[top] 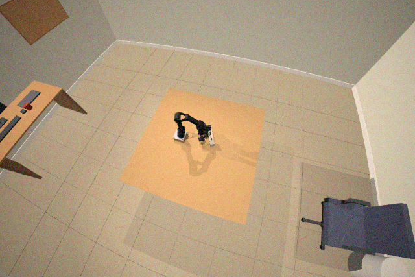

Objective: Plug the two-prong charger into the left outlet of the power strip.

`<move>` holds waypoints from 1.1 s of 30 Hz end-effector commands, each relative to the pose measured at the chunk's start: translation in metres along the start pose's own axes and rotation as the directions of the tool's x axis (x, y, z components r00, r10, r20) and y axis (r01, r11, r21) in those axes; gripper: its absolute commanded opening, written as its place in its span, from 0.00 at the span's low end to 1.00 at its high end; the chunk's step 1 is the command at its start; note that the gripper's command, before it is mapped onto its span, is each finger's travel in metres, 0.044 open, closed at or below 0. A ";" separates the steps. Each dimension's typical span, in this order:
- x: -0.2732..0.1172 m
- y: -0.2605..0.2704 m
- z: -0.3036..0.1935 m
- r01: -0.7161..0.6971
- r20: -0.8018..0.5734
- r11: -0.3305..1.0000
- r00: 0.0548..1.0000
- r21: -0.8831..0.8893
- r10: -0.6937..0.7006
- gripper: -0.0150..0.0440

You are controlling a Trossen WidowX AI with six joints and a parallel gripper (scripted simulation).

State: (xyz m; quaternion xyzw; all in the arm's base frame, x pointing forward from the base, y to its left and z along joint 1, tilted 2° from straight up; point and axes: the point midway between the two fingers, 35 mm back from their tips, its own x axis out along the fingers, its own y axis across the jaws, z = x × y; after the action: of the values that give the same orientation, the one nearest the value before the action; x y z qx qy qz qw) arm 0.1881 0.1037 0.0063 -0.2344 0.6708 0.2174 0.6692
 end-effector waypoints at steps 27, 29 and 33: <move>-0.086 0.001 -0.005 -0.019 0.555 0.978 0.826 0.210 -0.103 1.00; -0.086 0.001 -0.005 -0.019 0.555 0.978 0.826 0.210 -0.103 1.00; -0.086 0.001 -0.005 -0.019 0.555 0.978 0.826 0.210 -0.103 1.00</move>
State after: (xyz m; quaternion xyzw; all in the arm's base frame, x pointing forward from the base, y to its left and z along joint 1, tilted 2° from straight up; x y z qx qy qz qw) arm 0.1833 0.1046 0.0931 -0.1062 0.4591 0.1935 0.8605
